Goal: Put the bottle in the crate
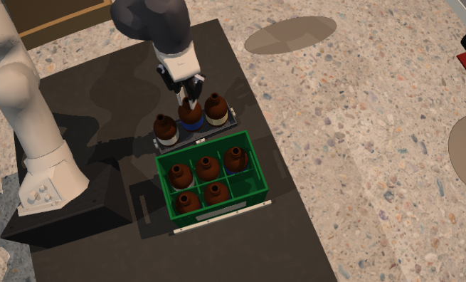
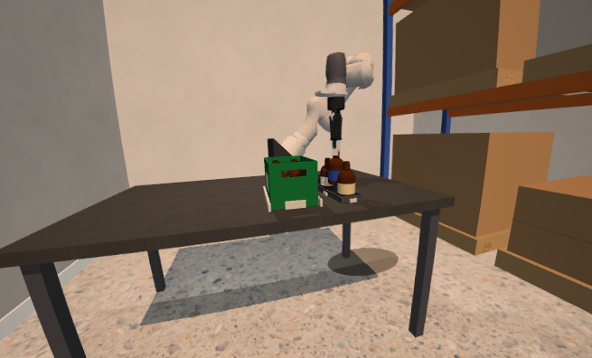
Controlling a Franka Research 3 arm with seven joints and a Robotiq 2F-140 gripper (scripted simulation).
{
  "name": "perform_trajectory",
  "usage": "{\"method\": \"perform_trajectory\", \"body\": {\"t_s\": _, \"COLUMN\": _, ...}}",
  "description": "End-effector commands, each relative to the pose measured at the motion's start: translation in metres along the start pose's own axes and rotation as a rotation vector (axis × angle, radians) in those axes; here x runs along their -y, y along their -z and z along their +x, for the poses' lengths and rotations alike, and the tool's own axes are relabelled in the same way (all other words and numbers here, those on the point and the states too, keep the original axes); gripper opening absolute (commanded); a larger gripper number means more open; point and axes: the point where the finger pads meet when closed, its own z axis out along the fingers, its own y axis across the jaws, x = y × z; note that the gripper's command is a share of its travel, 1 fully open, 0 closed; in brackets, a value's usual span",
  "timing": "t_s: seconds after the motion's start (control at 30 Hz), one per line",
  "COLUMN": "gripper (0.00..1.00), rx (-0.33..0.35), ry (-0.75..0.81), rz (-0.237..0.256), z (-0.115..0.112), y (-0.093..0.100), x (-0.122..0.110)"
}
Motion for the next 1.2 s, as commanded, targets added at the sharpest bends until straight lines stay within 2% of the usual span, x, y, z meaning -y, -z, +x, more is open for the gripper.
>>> {"method": "perform_trajectory", "body": {"t_s": 0.0, "gripper": 0.00, "rx": 0.002, "ry": -0.009, "rz": 0.002, "z": 0.000, "y": 0.007, "x": 0.001}}
{"method": "perform_trajectory", "body": {"t_s": 0.77, "gripper": 0.00, "rx": 0.002, "ry": -0.009, "rz": 0.002, "z": -0.001, "y": 0.032, "x": 0.002}}
{"method": "perform_trajectory", "body": {"t_s": 1.17, "gripper": 0.00, "rx": 0.002, "ry": -0.009, "rz": 0.002, "z": -0.001, "y": 0.038, "x": 0.003}}
